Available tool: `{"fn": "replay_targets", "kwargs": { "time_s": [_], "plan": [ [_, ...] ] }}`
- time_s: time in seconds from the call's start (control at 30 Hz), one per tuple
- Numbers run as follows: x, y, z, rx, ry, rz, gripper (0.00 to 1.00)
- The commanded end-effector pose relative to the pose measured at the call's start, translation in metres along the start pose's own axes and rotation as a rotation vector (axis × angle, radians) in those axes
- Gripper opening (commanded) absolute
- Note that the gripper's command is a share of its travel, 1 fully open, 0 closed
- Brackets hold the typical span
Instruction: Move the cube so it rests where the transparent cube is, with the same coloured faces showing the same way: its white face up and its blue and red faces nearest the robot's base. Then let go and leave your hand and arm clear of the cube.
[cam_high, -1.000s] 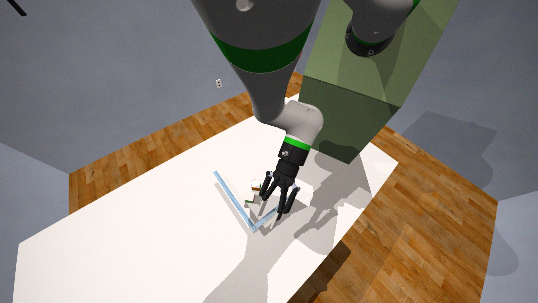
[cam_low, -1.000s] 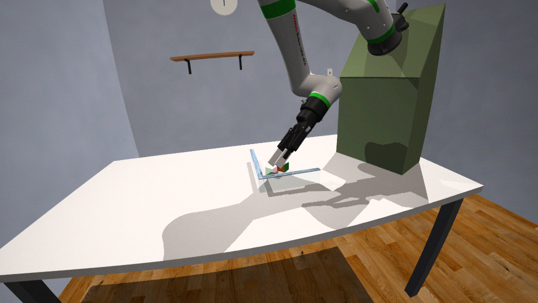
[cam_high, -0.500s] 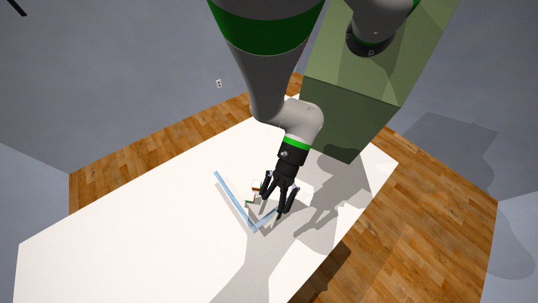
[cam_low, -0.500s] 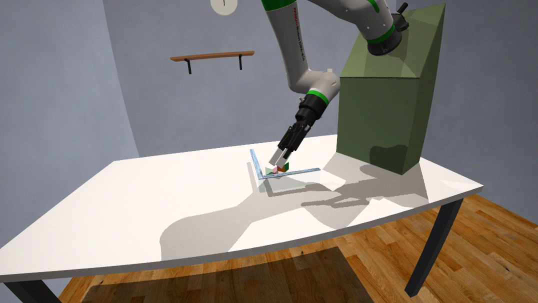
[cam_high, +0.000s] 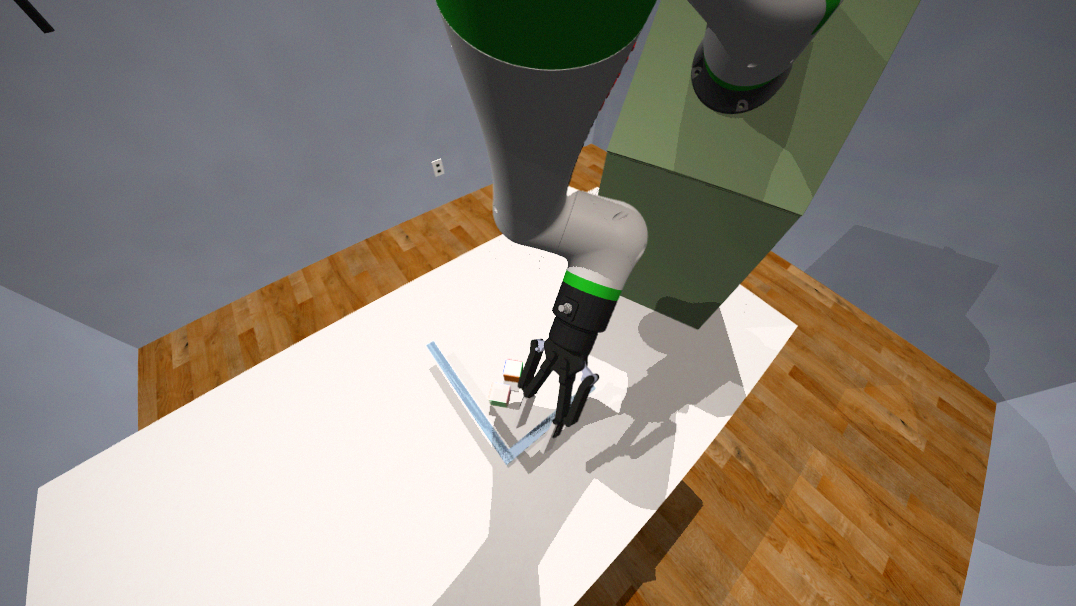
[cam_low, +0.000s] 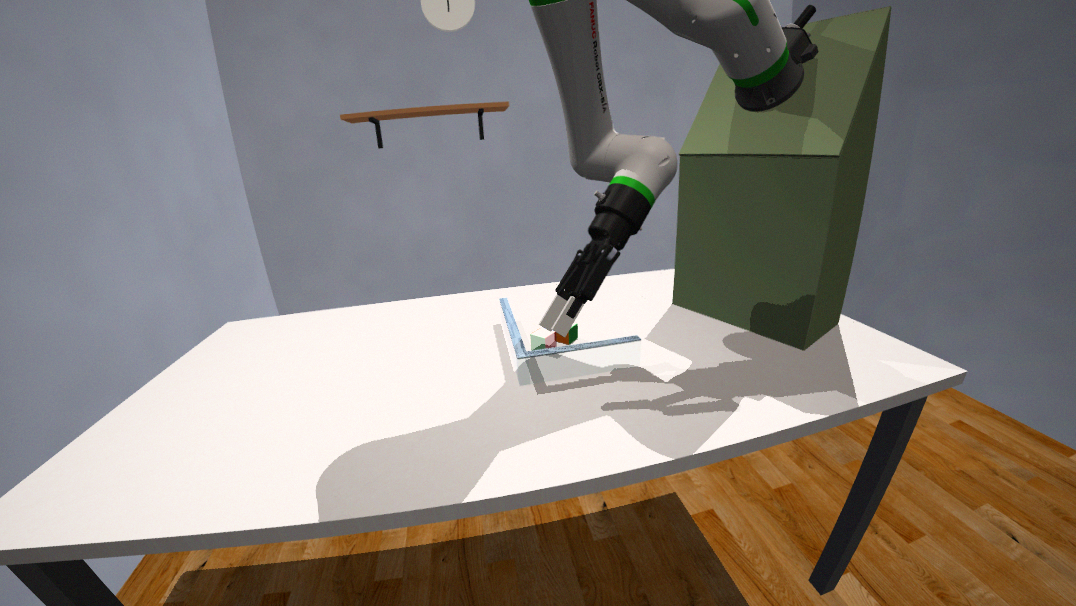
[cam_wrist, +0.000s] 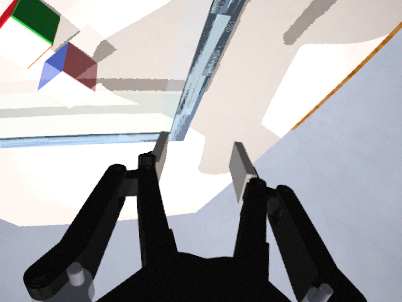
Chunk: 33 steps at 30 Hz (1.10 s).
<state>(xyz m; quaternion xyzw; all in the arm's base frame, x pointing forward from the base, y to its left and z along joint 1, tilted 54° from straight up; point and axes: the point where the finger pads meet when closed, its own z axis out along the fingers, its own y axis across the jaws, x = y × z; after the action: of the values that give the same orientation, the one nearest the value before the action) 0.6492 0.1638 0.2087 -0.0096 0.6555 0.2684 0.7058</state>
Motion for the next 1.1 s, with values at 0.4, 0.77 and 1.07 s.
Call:
{"fn": "replay_targets", "kwargs": {
  "time_s": [0.4,0.77,1.07],
  "plan": [
    [0.035,-0.050,-0.037,0.327,0.690,0.087,0.41],
    [0.033,-0.046,-0.034,0.390,0.660,0.264,0.41],
    [0.030,-0.043,-0.028,0.477,0.609,0.512,0.41]
  ]
}}
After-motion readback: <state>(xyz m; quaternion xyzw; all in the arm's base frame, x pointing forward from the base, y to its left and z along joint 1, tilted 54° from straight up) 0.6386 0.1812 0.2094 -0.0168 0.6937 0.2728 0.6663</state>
